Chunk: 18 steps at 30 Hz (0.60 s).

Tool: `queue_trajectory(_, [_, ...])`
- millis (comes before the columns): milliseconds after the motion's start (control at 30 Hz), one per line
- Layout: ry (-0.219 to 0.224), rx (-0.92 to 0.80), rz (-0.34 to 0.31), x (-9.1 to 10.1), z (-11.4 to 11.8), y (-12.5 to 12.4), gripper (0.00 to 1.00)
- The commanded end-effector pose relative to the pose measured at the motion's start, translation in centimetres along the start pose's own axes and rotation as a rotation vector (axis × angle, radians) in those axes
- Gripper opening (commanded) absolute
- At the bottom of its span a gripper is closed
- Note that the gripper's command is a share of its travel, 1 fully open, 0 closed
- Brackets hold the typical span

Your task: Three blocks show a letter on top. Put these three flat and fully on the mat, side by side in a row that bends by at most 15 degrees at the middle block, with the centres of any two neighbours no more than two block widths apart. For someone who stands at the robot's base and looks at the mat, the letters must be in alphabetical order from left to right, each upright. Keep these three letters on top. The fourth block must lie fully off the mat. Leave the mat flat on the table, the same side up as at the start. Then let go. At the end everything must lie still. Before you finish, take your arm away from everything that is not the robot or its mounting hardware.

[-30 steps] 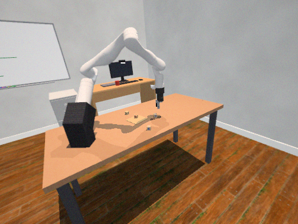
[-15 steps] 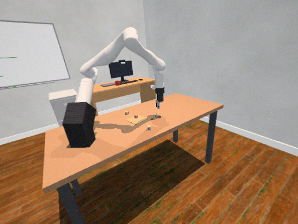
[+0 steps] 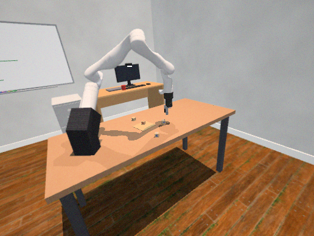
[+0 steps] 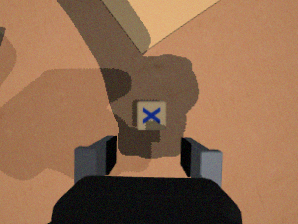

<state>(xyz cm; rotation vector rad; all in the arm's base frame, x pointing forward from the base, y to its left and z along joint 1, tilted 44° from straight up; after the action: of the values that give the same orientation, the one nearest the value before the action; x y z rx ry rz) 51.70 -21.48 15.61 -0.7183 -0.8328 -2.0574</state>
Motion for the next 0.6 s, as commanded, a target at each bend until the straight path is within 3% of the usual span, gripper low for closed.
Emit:
queue_trajectory(0, [-0.001, 0.005, 0.002, 0.1, -0.4, -0.1, 1.00])
queue_trajectory(567, [-0.004, 0.005, 0.003, 0.1, -2.5, -1.1, 1.00])
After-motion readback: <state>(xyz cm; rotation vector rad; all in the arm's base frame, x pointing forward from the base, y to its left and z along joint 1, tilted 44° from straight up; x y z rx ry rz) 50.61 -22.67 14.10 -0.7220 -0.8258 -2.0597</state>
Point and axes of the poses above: the point where the finger pads meet when closed, its own x axis back along the fingers, its own z axis across the jaws, y = z × x, the point moved 6 cm from there along x, back along the fingers, and after that the axes turned 12 degrees about x, right-handed, at the moved point
